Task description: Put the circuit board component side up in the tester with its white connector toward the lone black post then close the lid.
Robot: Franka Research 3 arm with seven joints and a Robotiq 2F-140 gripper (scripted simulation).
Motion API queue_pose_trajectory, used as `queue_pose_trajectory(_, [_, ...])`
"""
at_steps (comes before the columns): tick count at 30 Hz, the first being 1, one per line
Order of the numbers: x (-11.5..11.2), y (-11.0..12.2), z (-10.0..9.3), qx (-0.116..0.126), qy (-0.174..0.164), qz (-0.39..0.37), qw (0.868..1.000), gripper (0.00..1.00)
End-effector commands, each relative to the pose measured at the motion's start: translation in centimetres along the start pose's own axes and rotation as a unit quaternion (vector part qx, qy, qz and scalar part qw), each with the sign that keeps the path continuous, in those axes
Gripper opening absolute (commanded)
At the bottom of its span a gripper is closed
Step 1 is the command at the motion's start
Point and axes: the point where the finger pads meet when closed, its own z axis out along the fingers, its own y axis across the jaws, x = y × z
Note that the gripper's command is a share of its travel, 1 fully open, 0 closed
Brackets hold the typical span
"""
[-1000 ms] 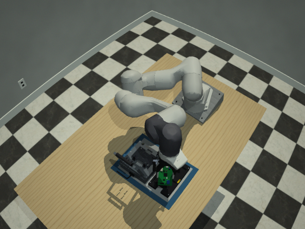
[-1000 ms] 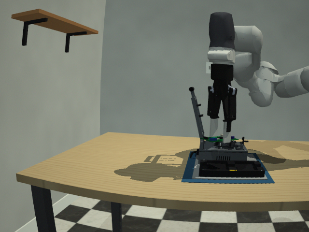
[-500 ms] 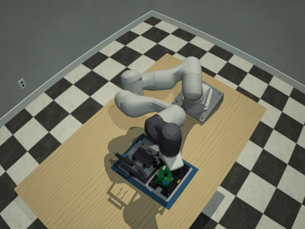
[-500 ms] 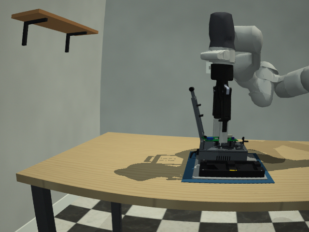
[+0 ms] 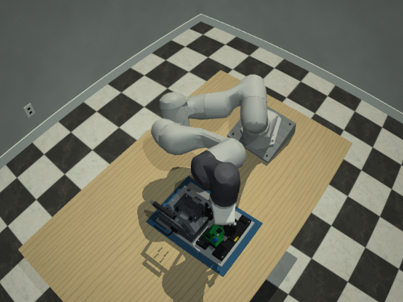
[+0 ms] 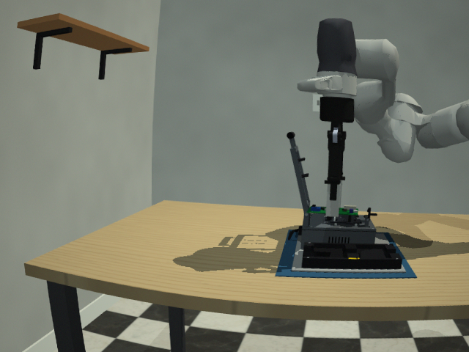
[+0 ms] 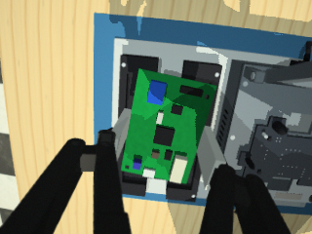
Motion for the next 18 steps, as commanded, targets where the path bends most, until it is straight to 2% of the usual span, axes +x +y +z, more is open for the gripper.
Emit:
queue_pose_trajectory(1, [0.02, 0.00, -0.13, -0.002, 0.002, 0.115, 0.993, 0.46])
queue_pose_trajectory(8, [0.02, 0.00, -0.13, -0.002, 0.002, 0.203, 0.979, 0.46])
queue_pose_trajectory(15, [0.02, 0.00, -0.13, -0.002, 0.002, 0.285, 0.959, 0.46])
queue_pose_trajectory(18, [0.02, 0.00, -0.13, -0.002, 0.002, 0.296, 0.955, 0.46])
